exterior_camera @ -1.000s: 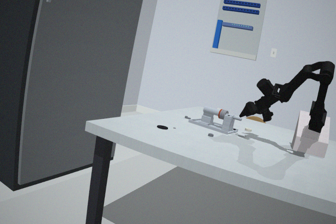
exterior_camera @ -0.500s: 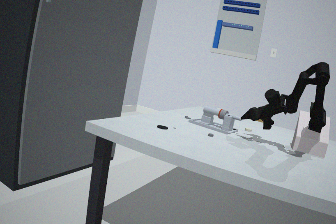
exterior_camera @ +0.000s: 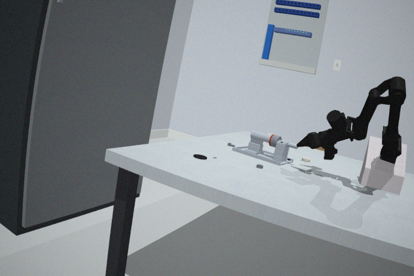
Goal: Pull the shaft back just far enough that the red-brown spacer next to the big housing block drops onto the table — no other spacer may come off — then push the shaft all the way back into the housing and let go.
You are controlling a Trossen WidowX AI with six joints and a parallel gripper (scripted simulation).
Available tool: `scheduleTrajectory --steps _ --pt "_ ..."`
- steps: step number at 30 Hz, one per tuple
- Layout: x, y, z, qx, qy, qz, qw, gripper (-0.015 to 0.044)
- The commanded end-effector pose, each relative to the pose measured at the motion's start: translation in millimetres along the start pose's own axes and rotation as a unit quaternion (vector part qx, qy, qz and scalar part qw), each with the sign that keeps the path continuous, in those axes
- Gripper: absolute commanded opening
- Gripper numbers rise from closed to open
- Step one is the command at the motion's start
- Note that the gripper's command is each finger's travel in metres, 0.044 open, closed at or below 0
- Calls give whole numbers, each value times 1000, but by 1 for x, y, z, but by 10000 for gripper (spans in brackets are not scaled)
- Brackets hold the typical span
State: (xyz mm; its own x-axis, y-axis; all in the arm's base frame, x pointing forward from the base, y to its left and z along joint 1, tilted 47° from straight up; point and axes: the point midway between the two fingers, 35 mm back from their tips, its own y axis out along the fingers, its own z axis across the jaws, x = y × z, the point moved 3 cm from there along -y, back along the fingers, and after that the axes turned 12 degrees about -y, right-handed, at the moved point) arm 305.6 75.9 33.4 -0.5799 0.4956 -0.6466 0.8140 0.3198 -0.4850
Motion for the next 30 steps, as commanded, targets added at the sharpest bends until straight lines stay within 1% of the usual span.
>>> scheduleTrajectory --steps 1,30 --pt "0 0 0 1 3 1 1000 440" --pt "0 42 1 1 3 2 1000 440"
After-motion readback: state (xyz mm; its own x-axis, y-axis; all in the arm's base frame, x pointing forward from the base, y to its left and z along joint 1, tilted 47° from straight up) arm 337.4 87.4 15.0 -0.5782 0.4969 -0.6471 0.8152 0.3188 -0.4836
